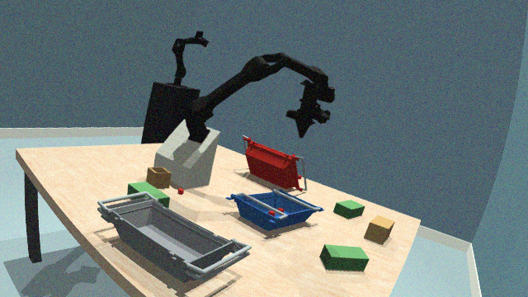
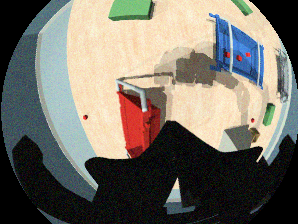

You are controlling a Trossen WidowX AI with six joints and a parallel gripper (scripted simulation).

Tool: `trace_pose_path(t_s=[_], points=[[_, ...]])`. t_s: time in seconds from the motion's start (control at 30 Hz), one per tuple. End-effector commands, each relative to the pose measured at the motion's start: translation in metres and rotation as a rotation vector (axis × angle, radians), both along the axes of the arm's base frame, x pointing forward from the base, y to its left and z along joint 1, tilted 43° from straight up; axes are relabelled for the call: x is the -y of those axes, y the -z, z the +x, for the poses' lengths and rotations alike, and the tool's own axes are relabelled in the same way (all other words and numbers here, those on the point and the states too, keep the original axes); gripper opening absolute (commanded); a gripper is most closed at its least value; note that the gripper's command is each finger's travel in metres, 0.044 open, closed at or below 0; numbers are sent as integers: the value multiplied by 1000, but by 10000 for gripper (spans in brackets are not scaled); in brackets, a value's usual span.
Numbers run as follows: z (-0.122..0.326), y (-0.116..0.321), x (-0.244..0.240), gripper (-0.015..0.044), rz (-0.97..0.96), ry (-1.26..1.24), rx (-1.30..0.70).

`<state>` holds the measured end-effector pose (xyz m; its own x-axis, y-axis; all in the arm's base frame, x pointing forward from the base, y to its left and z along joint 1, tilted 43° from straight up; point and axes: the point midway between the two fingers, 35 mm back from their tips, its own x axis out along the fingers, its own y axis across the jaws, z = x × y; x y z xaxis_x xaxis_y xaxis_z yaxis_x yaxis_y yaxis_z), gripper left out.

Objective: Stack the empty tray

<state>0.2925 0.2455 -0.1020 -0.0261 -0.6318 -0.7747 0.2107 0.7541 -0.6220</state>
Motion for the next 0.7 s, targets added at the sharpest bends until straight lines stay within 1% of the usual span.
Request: trace_pose_path(t_s=[0.0,0.13,0.2,0.5,0.67], points=[[-49,34,-33,0,-3,3,-8],[-110,69,-57,0,-22,4,-13],[-129,80,-61,0,-31,4,-13],[-132,82,-61,0,-32,4,-13],[-132,94,-52,0,-32,4,-13]])
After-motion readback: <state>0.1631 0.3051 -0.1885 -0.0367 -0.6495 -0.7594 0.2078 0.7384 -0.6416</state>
